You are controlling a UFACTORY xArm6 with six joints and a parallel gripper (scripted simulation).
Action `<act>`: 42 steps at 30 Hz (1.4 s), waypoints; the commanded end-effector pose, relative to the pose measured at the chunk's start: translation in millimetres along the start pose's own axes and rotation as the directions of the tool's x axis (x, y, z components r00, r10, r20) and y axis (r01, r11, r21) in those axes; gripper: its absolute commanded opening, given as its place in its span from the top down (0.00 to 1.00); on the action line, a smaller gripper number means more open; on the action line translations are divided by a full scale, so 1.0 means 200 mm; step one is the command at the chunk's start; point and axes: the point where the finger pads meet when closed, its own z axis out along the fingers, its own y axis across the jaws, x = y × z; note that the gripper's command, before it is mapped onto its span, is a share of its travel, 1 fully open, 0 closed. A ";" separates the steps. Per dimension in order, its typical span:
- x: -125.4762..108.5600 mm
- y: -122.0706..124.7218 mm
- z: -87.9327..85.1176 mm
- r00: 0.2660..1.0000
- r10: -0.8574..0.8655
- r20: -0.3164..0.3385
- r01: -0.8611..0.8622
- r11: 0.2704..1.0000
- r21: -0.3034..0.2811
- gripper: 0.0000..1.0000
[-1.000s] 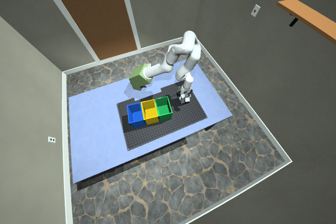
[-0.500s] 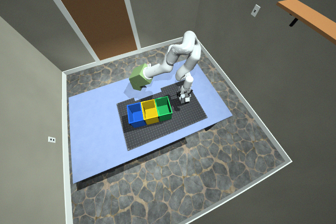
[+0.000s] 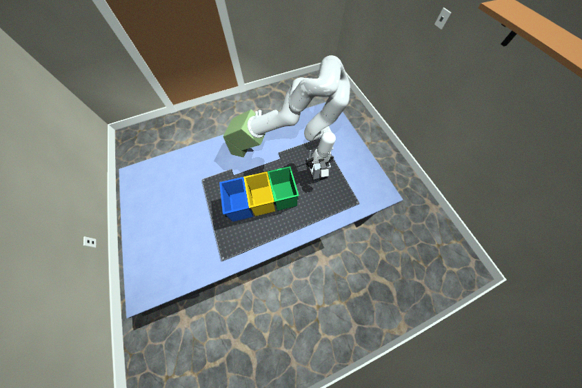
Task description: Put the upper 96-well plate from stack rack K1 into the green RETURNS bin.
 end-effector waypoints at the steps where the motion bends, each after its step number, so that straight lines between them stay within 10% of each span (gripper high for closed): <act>1: 0.00 0.00 0.02 1.000 0.000 0.014 -0.001 0.995 0.099 0.00; 42: 0.00 -0.01 0.06 1.000 0.000 0.014 -0.001 0.995 0.099 0.00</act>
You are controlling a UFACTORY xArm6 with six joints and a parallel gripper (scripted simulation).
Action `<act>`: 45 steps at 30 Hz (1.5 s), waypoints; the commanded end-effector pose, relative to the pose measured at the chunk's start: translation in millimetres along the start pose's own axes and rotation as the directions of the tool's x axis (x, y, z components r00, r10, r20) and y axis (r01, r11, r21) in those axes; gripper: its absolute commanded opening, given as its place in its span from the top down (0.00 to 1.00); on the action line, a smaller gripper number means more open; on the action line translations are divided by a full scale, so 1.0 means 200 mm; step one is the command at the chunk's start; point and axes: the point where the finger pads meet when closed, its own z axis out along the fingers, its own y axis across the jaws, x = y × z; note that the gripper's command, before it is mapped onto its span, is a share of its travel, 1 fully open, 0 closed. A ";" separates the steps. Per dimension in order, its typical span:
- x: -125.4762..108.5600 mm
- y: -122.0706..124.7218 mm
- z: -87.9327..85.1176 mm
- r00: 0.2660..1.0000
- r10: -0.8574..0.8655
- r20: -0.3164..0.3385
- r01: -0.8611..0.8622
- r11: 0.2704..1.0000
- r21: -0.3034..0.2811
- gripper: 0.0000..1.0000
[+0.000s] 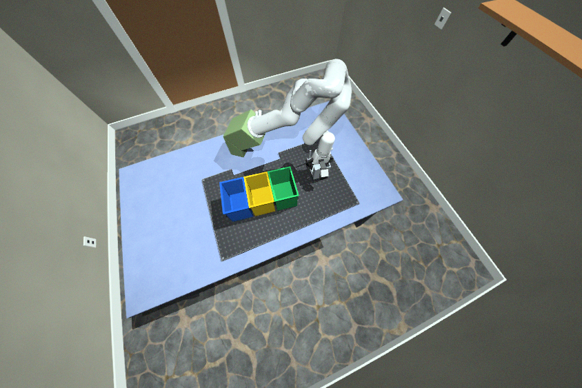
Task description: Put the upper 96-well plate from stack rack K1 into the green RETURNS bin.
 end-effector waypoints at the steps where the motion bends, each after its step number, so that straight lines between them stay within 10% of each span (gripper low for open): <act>1: 0.00 0.00 0.00 0.999 0.000 0.046 -0.005 0.995 0.100 0.00; 42: 0.00 0.00 0.00 0.999 0.000 0.045 -0.004 0.995 0.101 0.00; 43: 0.00 0.00 0.00 0.999 0.000 0.045 -0.004 0.995 0.101 1.00; 45: 0.00 0.00 0.00 0.999 0.000 0.045 -0.004 0.995 0.101 1.00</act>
